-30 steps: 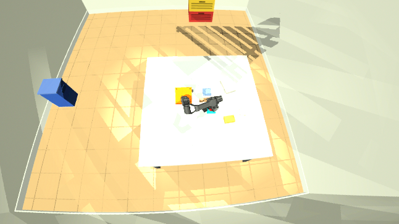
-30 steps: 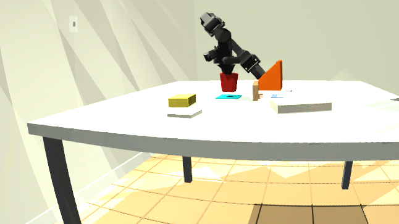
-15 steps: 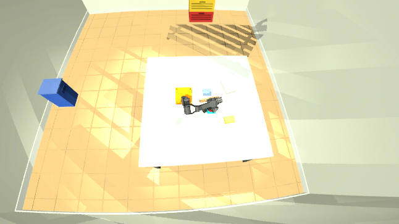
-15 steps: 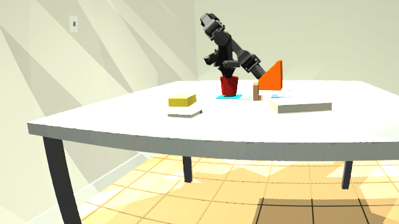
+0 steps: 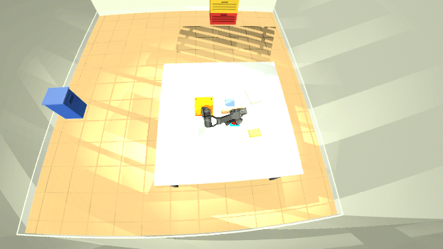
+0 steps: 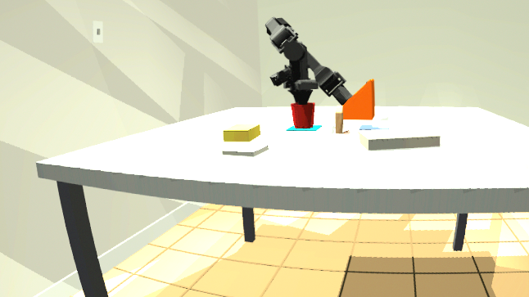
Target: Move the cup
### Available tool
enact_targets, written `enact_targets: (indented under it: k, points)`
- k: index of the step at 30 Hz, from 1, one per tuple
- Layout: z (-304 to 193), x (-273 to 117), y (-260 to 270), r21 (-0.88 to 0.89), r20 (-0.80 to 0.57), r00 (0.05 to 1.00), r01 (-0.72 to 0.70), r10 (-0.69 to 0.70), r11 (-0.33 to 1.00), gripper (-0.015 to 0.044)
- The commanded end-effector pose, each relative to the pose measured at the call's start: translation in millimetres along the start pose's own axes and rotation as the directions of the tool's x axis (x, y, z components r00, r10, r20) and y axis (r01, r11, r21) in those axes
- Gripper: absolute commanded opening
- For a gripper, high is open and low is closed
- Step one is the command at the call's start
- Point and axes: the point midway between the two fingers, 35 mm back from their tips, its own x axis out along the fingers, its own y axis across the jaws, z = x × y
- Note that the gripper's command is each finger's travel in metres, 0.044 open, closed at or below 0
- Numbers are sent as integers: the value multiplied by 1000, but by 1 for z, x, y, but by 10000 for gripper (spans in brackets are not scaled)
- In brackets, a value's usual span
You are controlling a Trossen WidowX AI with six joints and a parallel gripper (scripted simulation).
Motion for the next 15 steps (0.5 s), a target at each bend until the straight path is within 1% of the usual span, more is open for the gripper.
enact_targets:
  k: [1, 15]
  points:
    - [0, 0, 0, 1, -1, 1000, 1, -1, 1000, 128]
    - [0, -12, 1, 0, -2, 1000, 1, -1, 1000, 128]
